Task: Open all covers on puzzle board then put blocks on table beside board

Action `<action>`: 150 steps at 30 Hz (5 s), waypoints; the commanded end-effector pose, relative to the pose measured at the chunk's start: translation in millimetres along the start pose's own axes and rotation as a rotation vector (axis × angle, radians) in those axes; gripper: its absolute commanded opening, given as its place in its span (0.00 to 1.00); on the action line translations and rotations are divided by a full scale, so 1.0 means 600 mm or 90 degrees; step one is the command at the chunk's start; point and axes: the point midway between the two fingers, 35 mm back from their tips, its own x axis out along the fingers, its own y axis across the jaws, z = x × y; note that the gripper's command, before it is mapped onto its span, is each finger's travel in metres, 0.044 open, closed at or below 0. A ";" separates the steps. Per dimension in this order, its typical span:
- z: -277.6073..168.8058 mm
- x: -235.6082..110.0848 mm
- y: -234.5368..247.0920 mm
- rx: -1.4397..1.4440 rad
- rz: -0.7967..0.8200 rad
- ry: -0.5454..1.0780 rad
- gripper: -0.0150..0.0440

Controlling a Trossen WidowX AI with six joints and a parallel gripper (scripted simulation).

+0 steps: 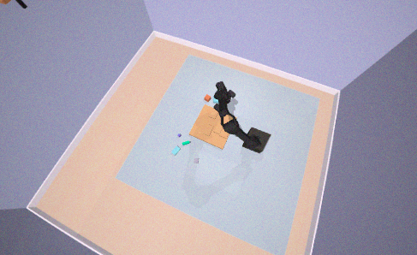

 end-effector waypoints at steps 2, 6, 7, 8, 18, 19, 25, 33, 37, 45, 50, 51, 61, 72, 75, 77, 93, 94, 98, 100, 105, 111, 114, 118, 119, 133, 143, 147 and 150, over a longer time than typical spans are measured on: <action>-0.007 0.015 0.039 -0.063 0.033 0.019 0.25; -0.011 0.027 0.073 -0.120 0.061 0.032 0.25; -0.012 0.030 0.081 -0.134 0.068 0.034 0.25; -0.014 0.033 0.089 -0.148 0.075 0.037 0.25; -0.021 0.045 0.125 -0.208 0.107 0.049 0.25; -0.021 0.045 0.125 -0.208 0.107 0.049 0.25; -0.021 0.045 0.125 -0.208 0.107 0.049 0.25; -0.021 0.045 0.125 -0.208 0.107 0.049 0.25; -0.021 0.045 0.125 -0.208 0.107 0.049 0.25; -0.021 0.053 0.127 -0.208 0.107 0.049 0.25; -0.022 0.061 0.128 -0.208 0.107 0.049 0.25; -0.022 0.062 0.128 -0.208 0.107 0.049 0.25; -0.023 0.079 0.131 -0.208 0.107 0.049 0.25; -0.025 0.097 0.134 -0.208 0.107 0.049 0.25; -0.025 0.102 0.135 -0.208 0.108 0.049 0.25; -0.026 0.105 0.136 -0.208 0.108 0.049 0.25; -0.030 0.131 0.141 -0.208 0.109 0.049 0.25; -0.031 0.132 0.141 -0.208 0.109 0.049 0.25; -0.032 0.139 0.142 -0.208 0.109 0.049 0.25; -0.032 0.140 0.143 -0.208 0.109 0.049 0.25; -0.027 0.140 0.144 -0.208 0.109 0.049 0.25; -0.017 0.141 0.146 -0.208 0.109 0.049 0.25; -0.012 0.141 0.148 -0.208 0.109 0.049 0.25; -0.005 0.141 0.149 -0.208 0.109 0.049 0.25; -0.004 0.141 0.150 -0.208 0.109 0.049 0.25; 0.019 0.142 0.157 -0.209 0.109 0.049 0.25; 0.035 0.143 0.162 -0.209 0.109 0.048 0.25; 0.042 0.144 0.164 -0.209 0.109 0.048 0.25; 0.046 0.144 0.166 -0.209 0.109 0.048 0.25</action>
